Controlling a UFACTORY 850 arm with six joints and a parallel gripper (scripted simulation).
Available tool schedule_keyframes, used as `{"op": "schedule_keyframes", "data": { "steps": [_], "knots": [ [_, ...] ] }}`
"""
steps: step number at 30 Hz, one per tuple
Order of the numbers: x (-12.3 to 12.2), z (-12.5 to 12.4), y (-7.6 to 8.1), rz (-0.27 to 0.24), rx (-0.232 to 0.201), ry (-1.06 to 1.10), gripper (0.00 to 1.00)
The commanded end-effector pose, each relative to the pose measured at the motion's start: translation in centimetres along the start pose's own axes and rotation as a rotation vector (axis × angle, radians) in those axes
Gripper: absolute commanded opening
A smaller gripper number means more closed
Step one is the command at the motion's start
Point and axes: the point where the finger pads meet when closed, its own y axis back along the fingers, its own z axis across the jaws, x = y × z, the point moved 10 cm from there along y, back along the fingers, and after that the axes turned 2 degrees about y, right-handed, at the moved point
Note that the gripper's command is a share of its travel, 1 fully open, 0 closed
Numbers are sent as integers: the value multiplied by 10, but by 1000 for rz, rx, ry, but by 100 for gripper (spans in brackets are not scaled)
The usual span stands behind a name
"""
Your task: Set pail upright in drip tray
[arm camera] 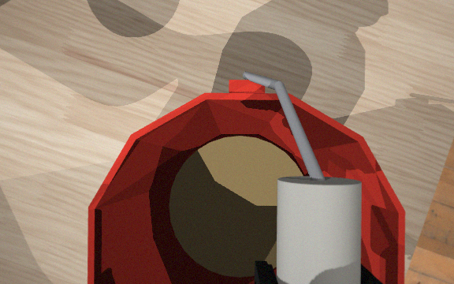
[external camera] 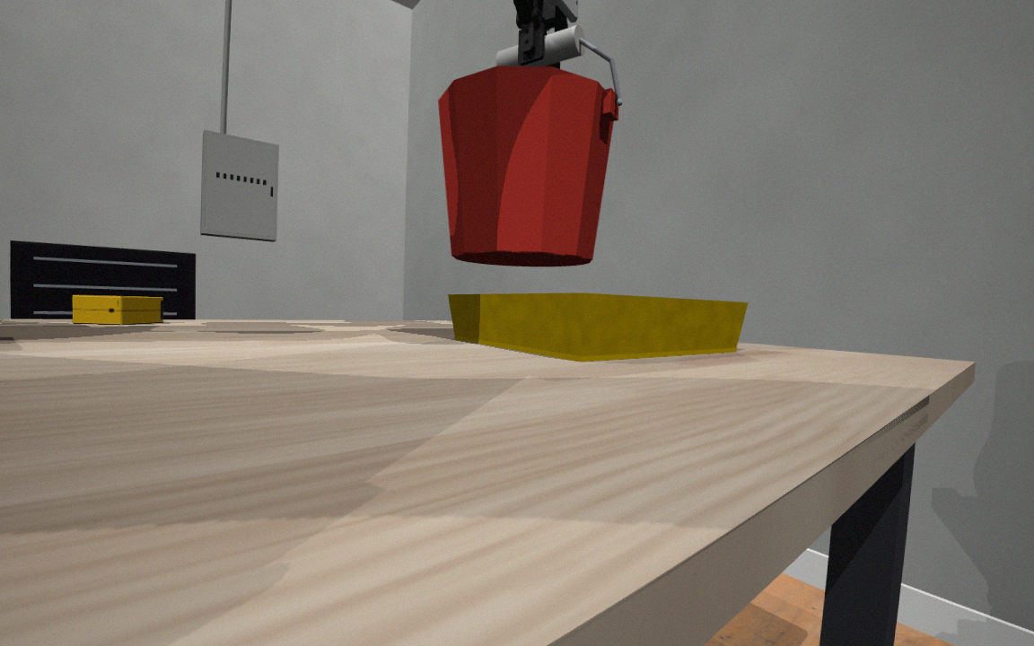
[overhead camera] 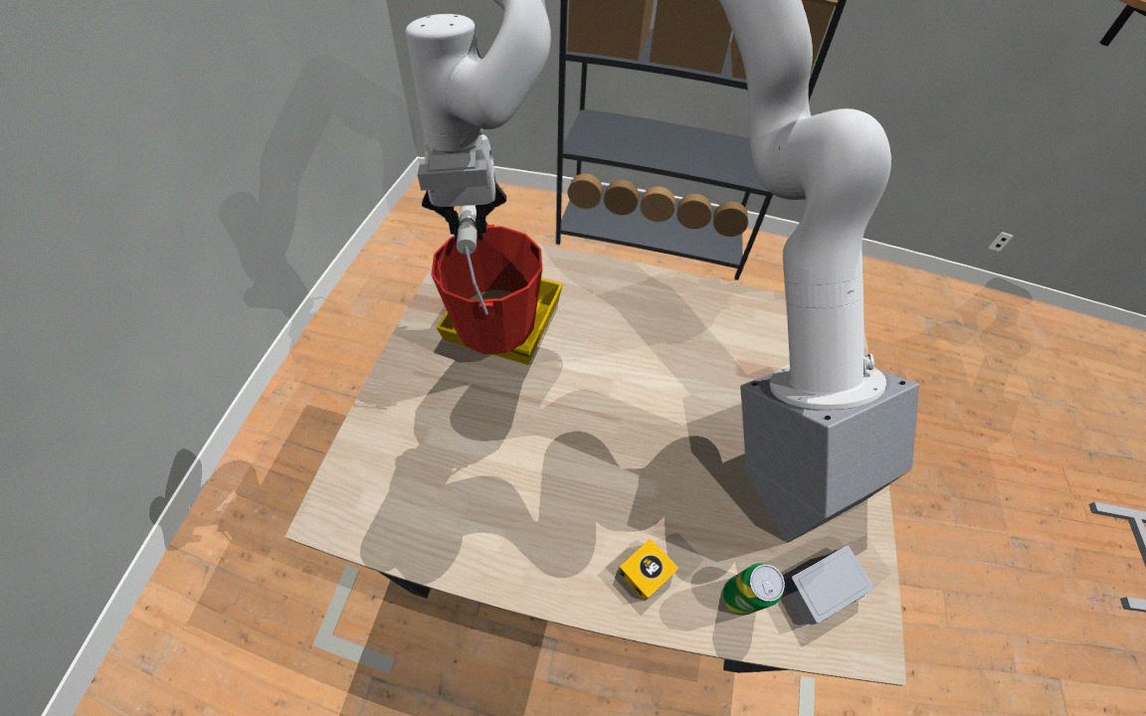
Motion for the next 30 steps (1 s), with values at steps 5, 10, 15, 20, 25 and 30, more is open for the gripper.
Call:
{"op": "schedule_keyframes", "data": {
  "steps": [5, 10, 15, 20, 25, 30],
  "knots": [
    [-22, -3, 1, 0, -1, -1, 0],
    [-31, -4, 1, 0, -1, -1, 0],
    [-39, -5, 1, 0, -1, -1, 0],
    [-49, -7, 1, 0, -1, -1, 0],
    [-58, -8, 1, 0, -1, -1, 0],
    [-62, -9, 1, 0, -1, -1, 0]
  ]
}}
